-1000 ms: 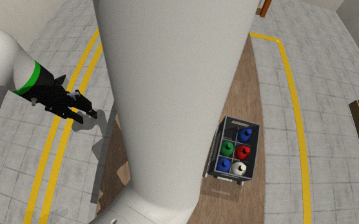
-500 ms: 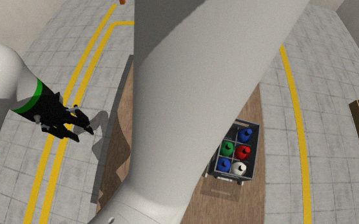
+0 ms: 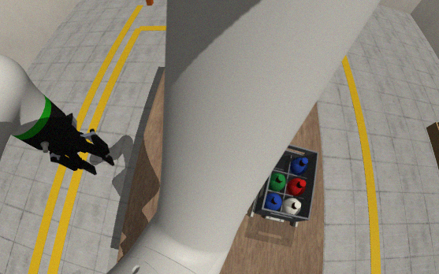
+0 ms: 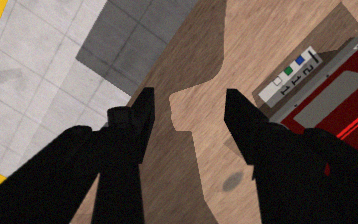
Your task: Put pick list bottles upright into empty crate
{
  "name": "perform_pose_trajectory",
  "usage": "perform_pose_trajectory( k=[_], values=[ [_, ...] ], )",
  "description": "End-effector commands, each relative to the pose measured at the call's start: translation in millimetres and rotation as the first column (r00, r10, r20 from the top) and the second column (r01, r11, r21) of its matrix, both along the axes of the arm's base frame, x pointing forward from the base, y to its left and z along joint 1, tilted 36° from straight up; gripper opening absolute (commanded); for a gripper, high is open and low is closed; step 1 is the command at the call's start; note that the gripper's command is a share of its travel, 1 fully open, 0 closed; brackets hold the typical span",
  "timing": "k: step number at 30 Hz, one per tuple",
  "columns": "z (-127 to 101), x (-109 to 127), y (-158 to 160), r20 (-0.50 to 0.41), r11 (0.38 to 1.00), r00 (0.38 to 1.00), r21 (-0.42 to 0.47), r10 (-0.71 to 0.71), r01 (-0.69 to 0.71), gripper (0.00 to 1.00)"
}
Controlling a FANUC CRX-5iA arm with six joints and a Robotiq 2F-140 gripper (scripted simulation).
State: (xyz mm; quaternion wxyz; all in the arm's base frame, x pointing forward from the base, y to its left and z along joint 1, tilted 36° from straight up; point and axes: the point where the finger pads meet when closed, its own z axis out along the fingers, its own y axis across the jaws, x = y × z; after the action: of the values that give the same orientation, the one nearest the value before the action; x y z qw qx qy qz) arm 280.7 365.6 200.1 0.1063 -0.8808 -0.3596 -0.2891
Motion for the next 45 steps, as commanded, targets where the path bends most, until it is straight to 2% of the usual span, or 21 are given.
perform_pose_trajectory(
  k=[1, 3, 9, 18, 20, 27, 45],
  values=[
    [0.7, 0.1, 0.3, 0.001, 1.0, 1.0, 0.001, 0.0, 0.0, 0.44],
    [0.7, 0.1, 0.3, 0.001, 1.0, 1.0, 0.001, 0.0, 0.0, 0.44],
    [-11.2, 22.1, -16.2, -0.085, 0.983, 0.984, 0.081, -0.157, 0.164, 0.44],
    [-29.2, 55.1, -41.0, -0.232, 0.897, 0.901, 0.17, -0.367, 0.409, 0.44],
    [-29.2, 55.1, -41.0, -0.232, 0.897, 0.901, 0.17, -0.367, 0.409, 0.44],
    [-43.1, 80.9, -60.2, -0.352, 0.785, 0.794, 0.208, -0.496, 0.583, 0.44],
    [-75.0, 139.7, -104.1, -0.352, 0.785, 0.794, 0.208, -0.496, 0.583, 0.44]
  ],
)
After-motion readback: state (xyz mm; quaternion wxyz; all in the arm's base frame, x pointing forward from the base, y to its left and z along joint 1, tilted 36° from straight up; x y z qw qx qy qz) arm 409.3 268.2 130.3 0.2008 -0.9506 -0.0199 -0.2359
